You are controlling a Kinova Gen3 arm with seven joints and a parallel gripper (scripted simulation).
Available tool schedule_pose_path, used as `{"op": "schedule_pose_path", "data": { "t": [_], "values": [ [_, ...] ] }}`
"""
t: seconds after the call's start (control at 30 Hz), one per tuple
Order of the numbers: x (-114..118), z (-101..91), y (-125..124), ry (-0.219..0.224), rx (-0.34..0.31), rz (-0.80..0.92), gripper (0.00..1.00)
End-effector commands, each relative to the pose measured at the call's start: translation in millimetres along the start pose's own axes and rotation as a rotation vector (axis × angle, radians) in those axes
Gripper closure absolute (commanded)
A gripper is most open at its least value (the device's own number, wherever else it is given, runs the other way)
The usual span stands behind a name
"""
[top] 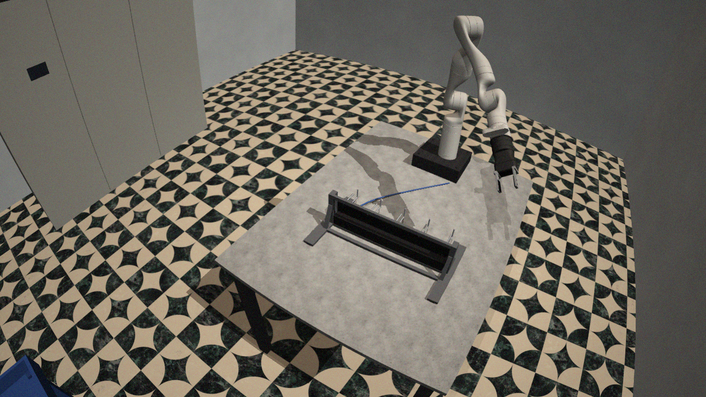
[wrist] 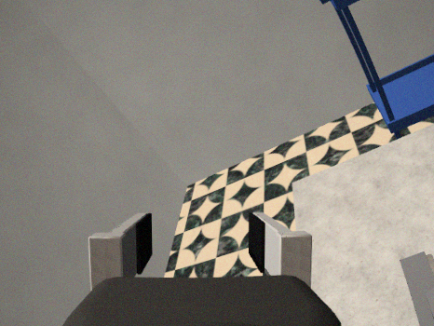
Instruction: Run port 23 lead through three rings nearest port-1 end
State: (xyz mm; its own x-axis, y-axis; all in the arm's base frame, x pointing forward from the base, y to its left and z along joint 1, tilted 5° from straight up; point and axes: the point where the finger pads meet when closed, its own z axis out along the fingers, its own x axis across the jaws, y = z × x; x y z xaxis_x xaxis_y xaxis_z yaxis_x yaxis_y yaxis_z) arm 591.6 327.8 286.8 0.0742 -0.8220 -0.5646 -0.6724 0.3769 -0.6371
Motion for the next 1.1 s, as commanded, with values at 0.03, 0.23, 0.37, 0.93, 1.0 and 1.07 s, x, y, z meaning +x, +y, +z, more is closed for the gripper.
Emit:
{"op": "schedule_pose_path", "data": {
  "t": [0.03,0.23,0.37,0.93,1.0,1.07],
  "values": [
    [-1,-0.5,-1,-0.001,0.002,0.000,0.00],
    [-1,-0.5,-1,-0.001,0.002,0.000,0.00],
    [-1,-0.5,-1,-0.001,0.002,0.000,0.00],
    [3,2.3,17,-0.005,-0.051,-0.049,0.00],
    [6,3.3,26,-0.007,-0.079,-0.074,0.00],
    [7,3.8,31,-0.008,-0.095,-0.089,0.00]
  ]
}}
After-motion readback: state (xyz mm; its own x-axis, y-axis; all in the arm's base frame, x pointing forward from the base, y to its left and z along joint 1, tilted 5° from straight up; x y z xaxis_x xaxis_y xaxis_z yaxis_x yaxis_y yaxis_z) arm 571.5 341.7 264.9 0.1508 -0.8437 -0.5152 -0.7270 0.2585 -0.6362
